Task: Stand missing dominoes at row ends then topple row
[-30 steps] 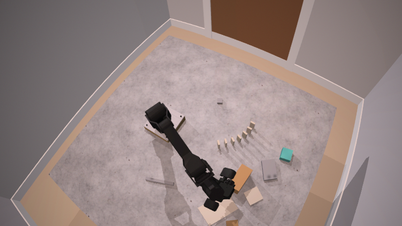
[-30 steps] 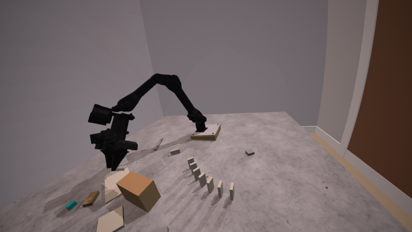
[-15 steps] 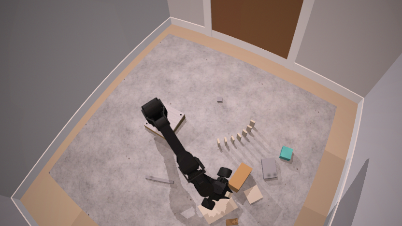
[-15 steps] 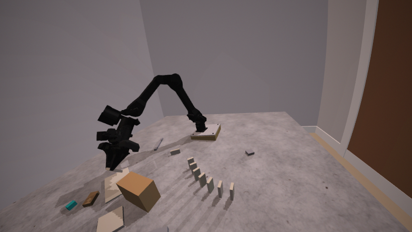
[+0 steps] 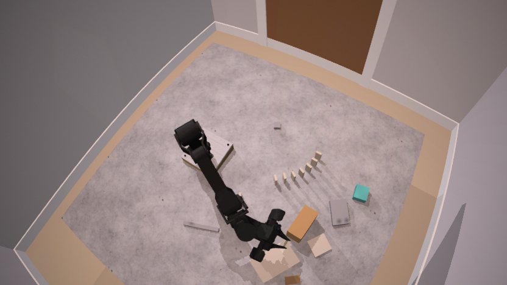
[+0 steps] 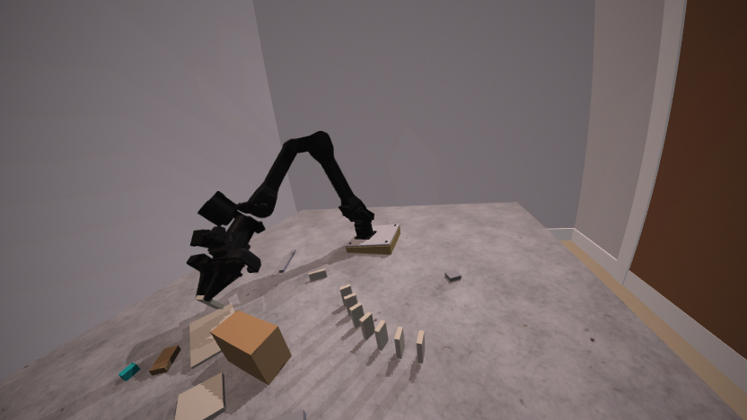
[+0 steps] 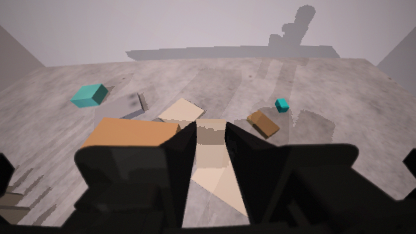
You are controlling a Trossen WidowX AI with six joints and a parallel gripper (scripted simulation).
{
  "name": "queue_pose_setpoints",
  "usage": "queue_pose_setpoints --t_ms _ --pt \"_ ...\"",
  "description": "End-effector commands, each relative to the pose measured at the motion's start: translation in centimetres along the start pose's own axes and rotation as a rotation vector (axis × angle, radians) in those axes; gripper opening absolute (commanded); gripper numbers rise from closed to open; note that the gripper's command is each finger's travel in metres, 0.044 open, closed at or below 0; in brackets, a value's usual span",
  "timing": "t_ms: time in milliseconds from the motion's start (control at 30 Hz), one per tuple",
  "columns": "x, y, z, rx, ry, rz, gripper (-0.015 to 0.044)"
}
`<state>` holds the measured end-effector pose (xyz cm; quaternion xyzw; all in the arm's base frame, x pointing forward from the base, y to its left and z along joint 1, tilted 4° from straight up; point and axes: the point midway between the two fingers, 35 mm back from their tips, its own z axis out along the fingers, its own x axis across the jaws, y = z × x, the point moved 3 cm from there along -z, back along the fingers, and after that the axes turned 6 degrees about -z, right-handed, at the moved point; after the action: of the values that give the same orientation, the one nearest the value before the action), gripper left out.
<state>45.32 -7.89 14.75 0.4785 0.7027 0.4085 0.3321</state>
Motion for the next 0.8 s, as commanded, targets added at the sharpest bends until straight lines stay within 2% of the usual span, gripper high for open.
queue_pose_setpoints --t_ms 0,767 --pt "0.3 -0.1 -0.9 -0.061 0.005 -0.008 0.0107" --pt "2.8 -2.0 -5.7 -0.319 0.032 -0.100 0.0107"
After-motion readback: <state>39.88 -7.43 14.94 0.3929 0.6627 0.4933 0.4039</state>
